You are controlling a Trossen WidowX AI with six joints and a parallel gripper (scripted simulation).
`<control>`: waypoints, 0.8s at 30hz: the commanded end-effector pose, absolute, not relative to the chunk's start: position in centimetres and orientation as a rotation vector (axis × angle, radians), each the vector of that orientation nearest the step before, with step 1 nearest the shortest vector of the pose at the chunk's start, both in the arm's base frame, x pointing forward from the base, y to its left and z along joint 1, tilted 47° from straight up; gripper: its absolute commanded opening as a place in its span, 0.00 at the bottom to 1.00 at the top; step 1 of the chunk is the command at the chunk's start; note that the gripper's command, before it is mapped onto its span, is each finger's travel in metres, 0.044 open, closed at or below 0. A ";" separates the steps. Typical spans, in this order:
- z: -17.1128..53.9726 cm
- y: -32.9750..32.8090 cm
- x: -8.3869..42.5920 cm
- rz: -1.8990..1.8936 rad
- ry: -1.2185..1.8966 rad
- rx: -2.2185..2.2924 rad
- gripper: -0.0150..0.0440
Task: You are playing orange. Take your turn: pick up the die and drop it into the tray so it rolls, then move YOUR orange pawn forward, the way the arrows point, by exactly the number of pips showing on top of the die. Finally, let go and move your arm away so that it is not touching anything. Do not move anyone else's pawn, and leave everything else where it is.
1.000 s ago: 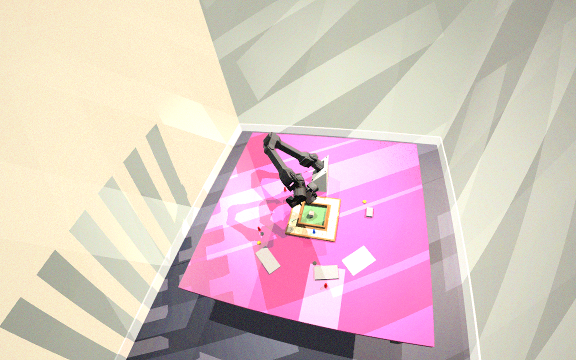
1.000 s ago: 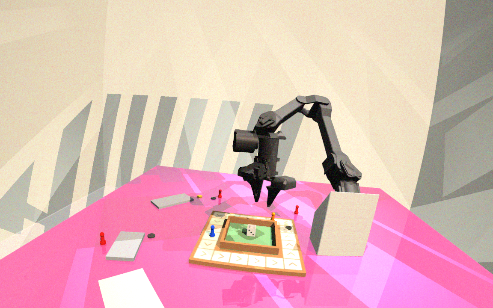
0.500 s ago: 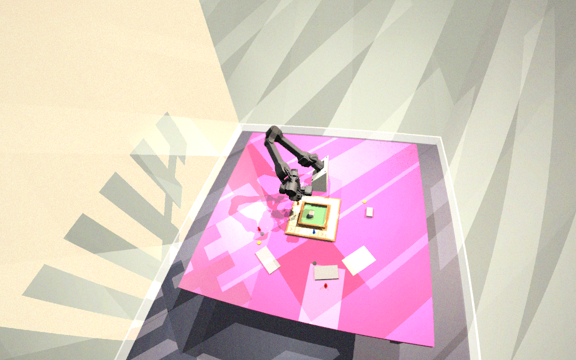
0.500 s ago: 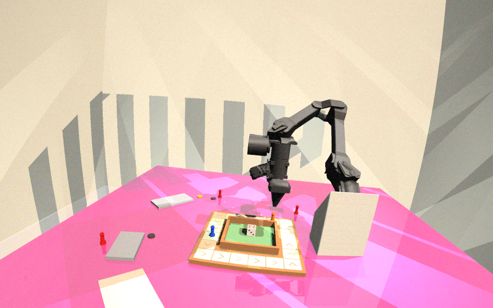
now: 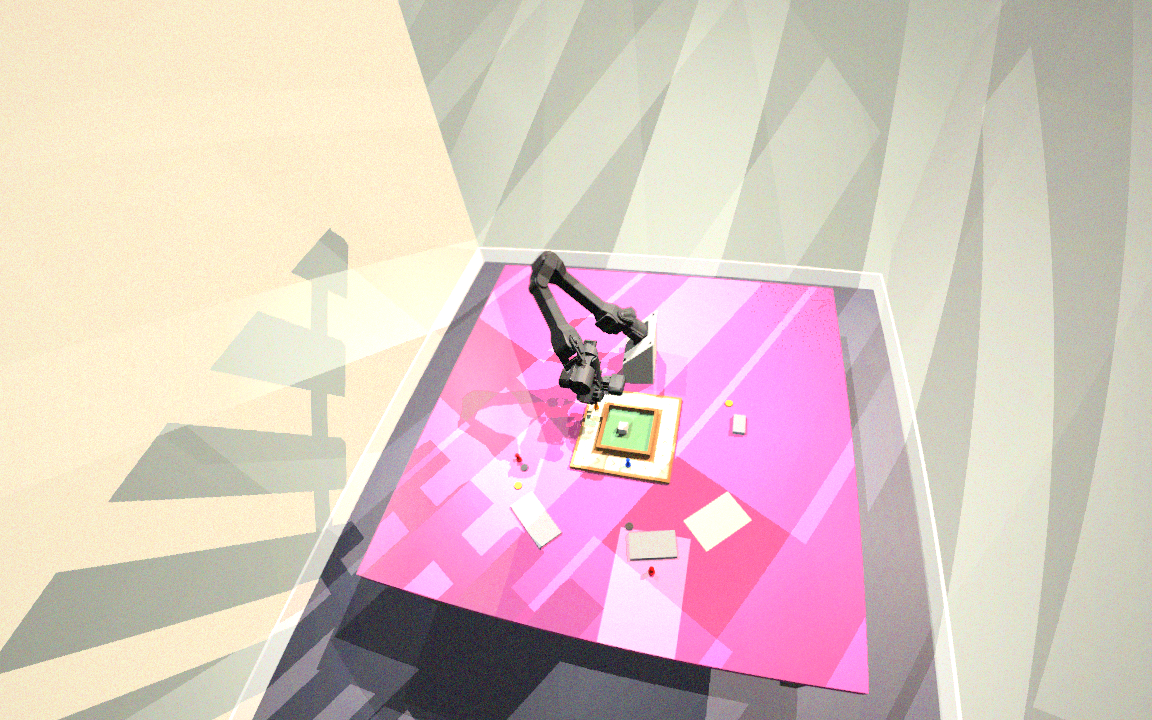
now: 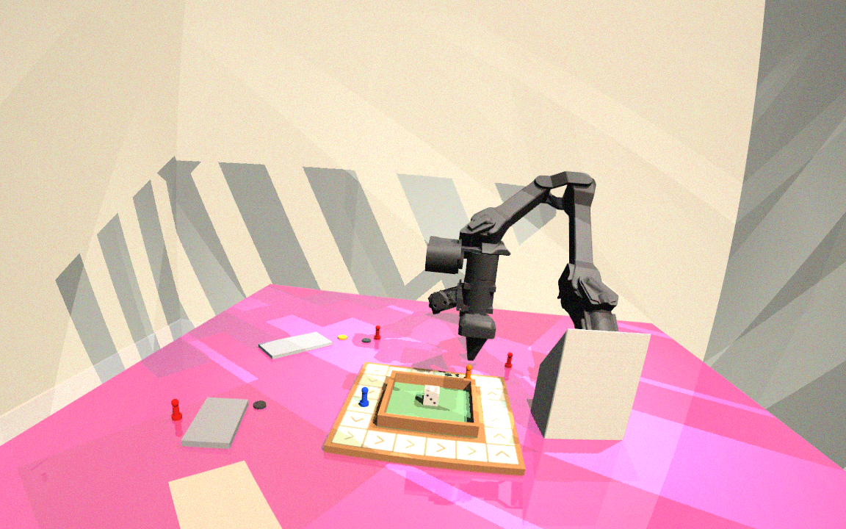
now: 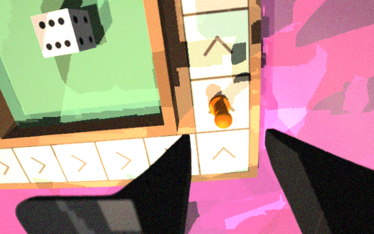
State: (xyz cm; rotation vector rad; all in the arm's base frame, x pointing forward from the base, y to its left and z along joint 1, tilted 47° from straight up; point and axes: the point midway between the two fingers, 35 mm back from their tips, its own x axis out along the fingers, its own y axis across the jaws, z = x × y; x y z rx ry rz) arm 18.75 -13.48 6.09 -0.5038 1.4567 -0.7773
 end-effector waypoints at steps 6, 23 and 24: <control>5.1 -14.5 18.6 -0.778 1.462 -0.508 0.59; 3.3 -16.5 18.4 -0.780 1.461 -0.510 0.59; 3.2 -16.6 18.4 -0.780 1.461 -0.510 0.59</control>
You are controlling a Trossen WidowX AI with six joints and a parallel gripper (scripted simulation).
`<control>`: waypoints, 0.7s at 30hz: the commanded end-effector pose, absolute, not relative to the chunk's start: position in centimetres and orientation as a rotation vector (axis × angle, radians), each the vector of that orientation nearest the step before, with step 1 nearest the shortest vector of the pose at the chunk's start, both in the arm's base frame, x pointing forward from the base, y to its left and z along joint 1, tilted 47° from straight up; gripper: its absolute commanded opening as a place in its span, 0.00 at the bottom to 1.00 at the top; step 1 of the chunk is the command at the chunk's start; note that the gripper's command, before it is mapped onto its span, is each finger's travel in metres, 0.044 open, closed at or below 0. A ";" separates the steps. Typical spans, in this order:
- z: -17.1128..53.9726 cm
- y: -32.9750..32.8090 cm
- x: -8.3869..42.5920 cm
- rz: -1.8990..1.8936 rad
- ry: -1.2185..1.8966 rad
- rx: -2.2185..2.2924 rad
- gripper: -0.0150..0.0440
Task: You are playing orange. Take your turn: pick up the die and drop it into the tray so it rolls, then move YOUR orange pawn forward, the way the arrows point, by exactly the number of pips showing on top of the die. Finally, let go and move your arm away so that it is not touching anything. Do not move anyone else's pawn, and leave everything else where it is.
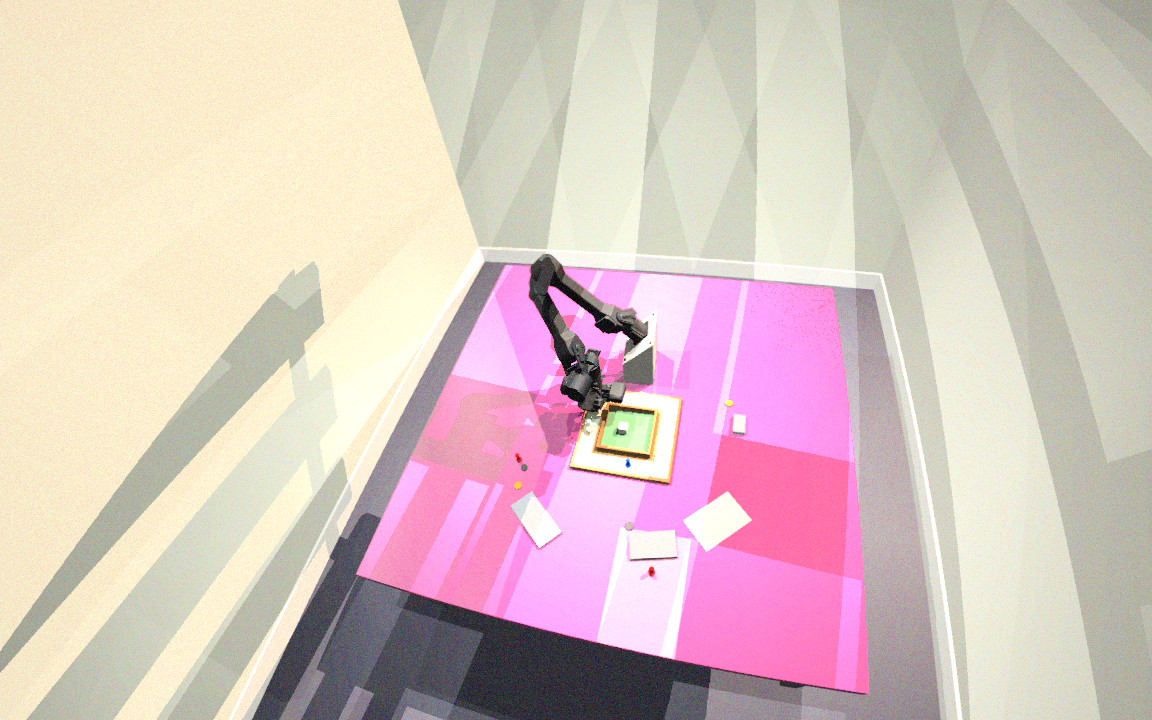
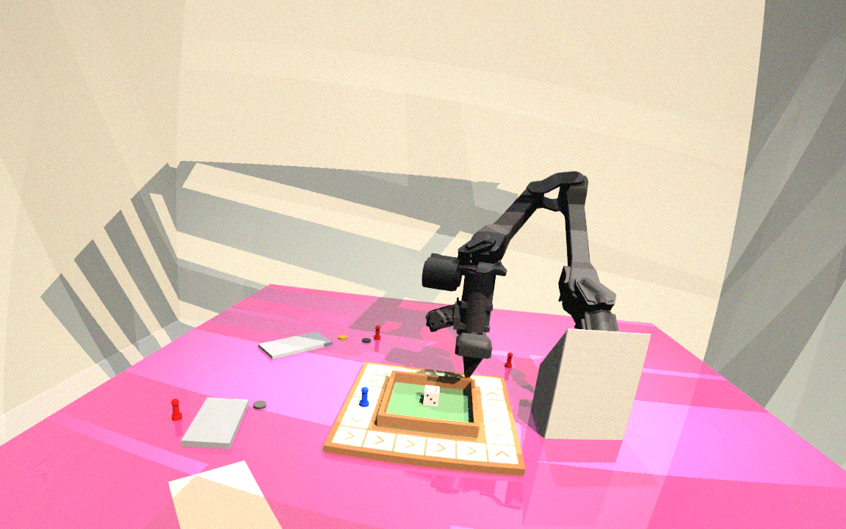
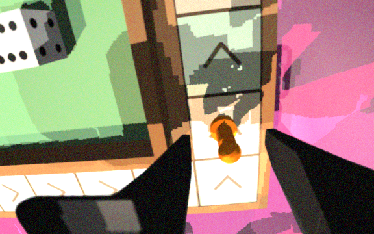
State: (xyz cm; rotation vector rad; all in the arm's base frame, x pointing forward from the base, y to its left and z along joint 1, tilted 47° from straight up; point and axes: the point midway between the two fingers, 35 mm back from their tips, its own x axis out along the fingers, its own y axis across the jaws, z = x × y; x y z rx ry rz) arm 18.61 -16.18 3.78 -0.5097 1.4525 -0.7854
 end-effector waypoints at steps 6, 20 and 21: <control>3.0 -16.9 18.3 -0.781 1.461 -0.512 0.50; 3.0 -16.8 18.3 -0.780 1.461 -0.511 0.25; 3.1 -16.7 18.4 -0.779 1.461 -0.509 0.25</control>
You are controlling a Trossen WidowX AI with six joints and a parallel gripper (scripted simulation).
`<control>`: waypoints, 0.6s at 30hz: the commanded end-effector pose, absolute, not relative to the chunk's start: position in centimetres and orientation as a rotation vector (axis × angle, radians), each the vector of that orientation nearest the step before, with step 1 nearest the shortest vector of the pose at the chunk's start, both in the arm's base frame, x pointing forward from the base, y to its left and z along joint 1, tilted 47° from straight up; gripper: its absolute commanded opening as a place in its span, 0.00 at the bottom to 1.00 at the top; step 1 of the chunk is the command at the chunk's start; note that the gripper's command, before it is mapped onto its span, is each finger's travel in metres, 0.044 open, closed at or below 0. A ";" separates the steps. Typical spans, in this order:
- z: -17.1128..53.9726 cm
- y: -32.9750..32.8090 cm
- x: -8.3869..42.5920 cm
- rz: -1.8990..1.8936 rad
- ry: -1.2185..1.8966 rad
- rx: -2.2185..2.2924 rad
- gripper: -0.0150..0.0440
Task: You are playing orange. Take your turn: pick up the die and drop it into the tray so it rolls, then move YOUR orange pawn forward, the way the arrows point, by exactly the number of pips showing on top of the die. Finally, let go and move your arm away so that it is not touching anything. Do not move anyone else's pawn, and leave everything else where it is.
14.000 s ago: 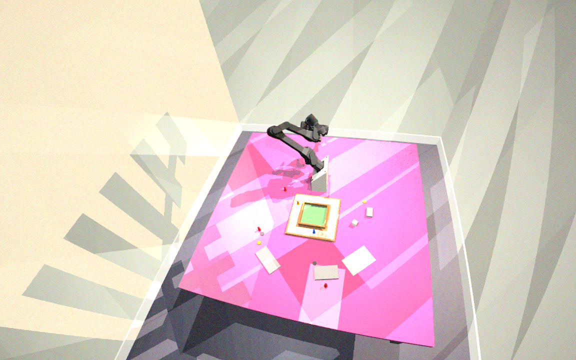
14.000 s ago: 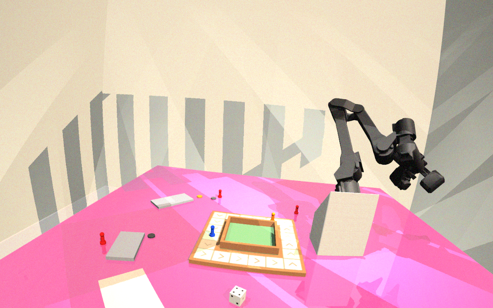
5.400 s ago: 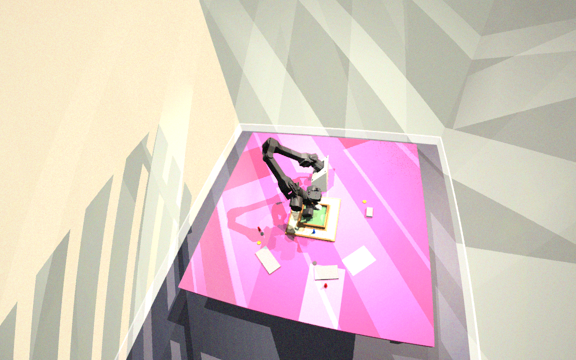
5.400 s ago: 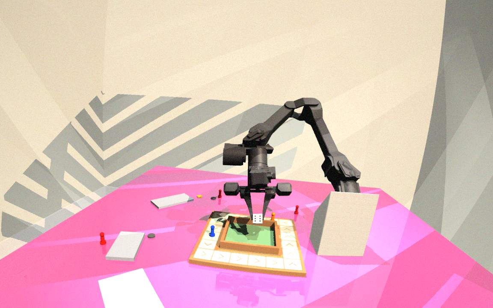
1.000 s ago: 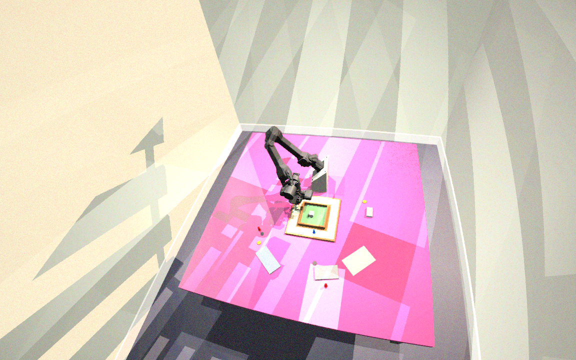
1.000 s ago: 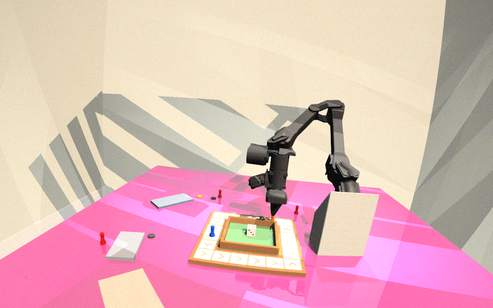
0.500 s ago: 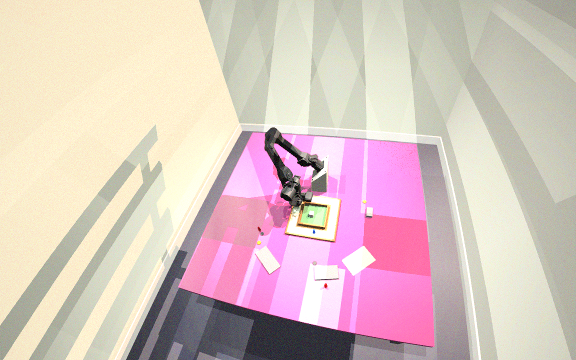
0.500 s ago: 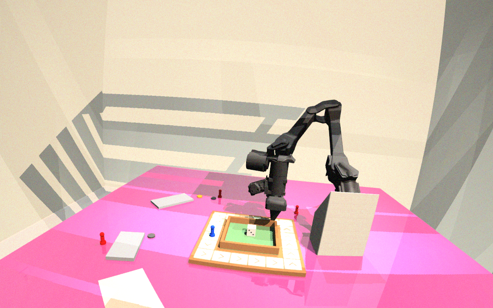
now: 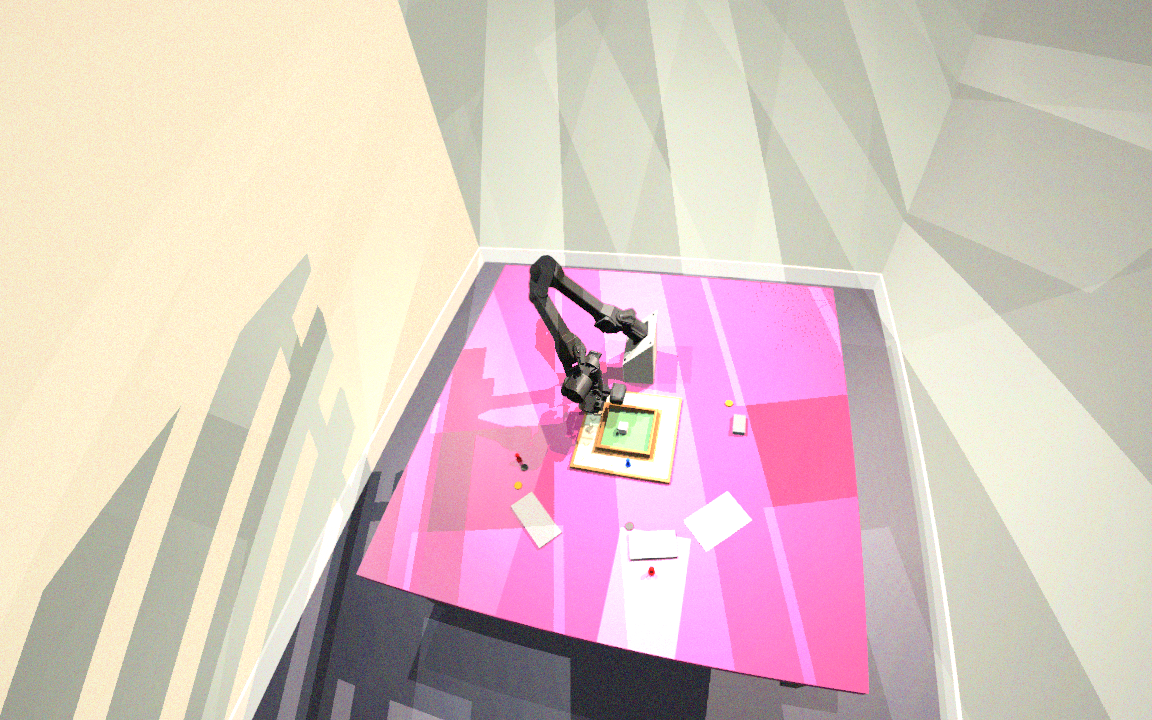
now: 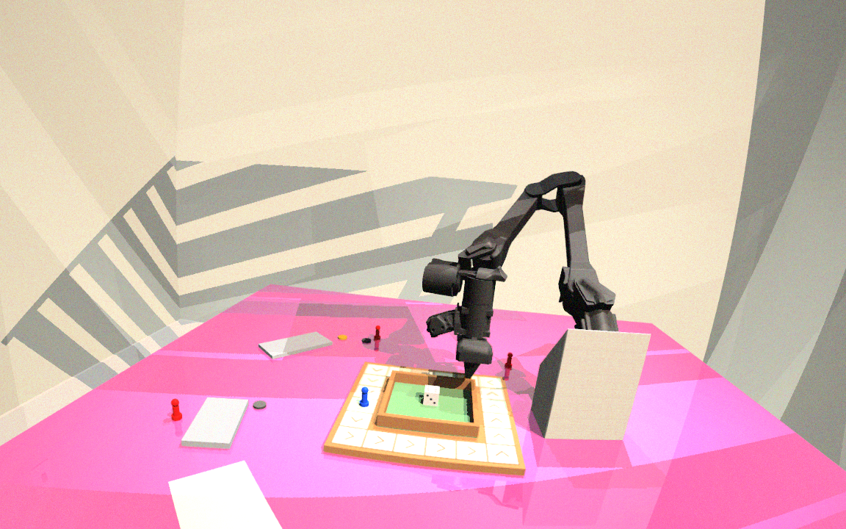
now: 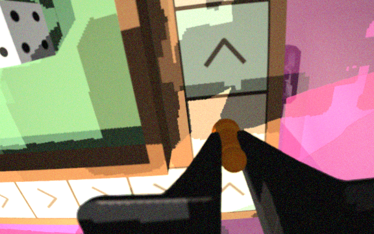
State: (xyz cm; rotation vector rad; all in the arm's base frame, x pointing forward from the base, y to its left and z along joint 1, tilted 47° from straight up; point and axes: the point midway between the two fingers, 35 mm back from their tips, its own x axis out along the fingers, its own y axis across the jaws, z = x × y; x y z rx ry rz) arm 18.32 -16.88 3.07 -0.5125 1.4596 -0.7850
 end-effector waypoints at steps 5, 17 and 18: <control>4.3 -14.9 19.1 -0.766 1.463 -0.496 0.25; 8.0 -10.6 19.7 -0.758 1.468 -0.488 0.25; 8.3 -10.3 19.7 -0.759 1.468 -0.489 0.25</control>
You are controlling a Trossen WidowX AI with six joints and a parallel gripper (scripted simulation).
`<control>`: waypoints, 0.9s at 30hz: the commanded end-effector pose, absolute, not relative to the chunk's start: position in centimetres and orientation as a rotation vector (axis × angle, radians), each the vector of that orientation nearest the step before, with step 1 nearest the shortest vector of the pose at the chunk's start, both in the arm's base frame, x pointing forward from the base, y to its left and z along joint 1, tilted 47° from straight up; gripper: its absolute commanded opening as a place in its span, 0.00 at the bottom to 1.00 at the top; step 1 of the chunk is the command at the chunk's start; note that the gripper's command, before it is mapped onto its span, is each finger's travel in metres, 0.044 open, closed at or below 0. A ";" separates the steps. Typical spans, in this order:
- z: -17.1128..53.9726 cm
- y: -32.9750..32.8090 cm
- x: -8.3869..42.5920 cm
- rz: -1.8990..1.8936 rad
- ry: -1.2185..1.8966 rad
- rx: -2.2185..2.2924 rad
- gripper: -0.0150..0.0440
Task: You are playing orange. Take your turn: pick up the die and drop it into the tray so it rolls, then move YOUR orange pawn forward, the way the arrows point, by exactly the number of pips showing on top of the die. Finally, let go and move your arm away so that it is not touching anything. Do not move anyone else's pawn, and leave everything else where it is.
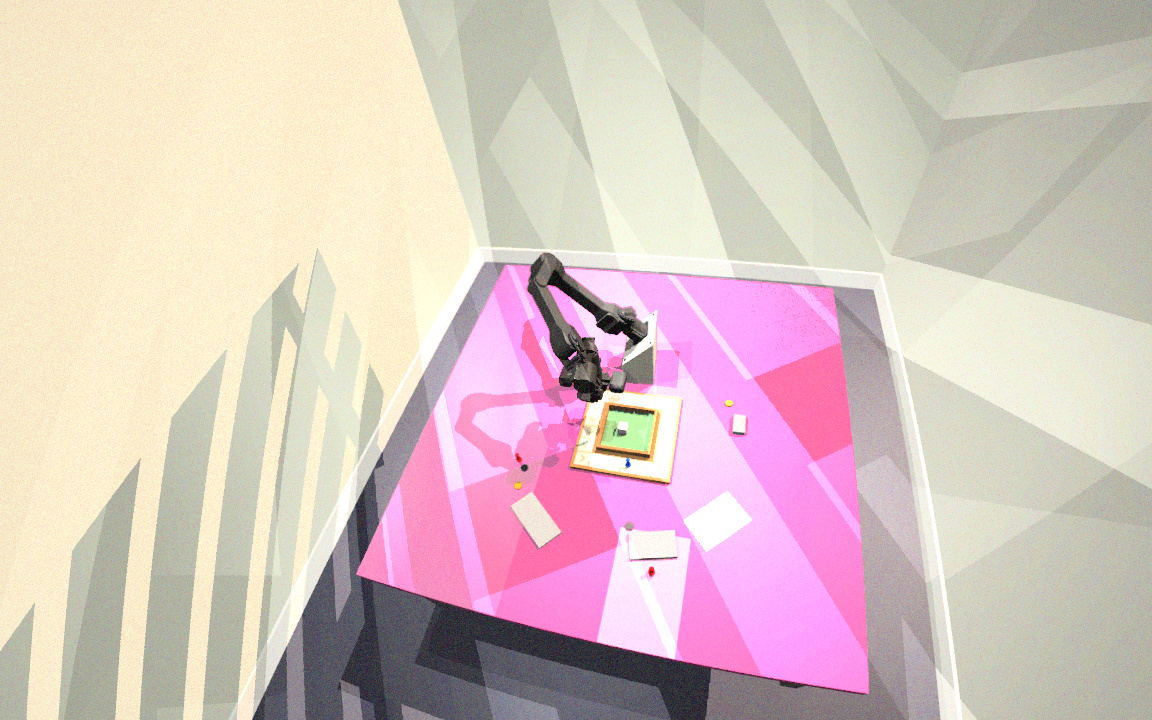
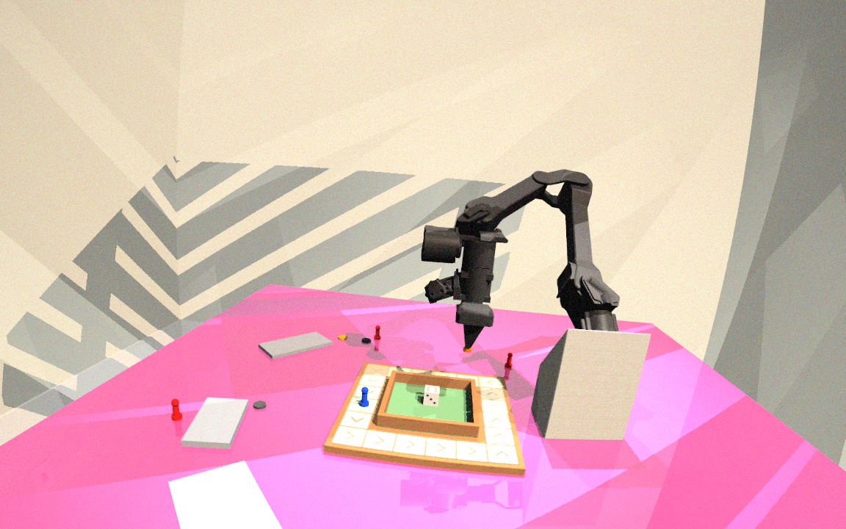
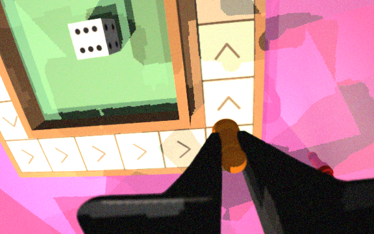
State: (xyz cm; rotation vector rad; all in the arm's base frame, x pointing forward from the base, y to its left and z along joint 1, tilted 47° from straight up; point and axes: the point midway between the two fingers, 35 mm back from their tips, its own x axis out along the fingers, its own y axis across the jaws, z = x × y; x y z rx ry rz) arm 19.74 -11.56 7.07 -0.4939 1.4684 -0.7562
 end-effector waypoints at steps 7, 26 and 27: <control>11.1 -8.1 19.2 -0.772 1.465 -0.502 0.25; 10.3 -7.8 24.3 -0.776 1.463 -0.501 0.25; 10.1 -7.8 24.7 -0.776 1.463 -0.500 0.25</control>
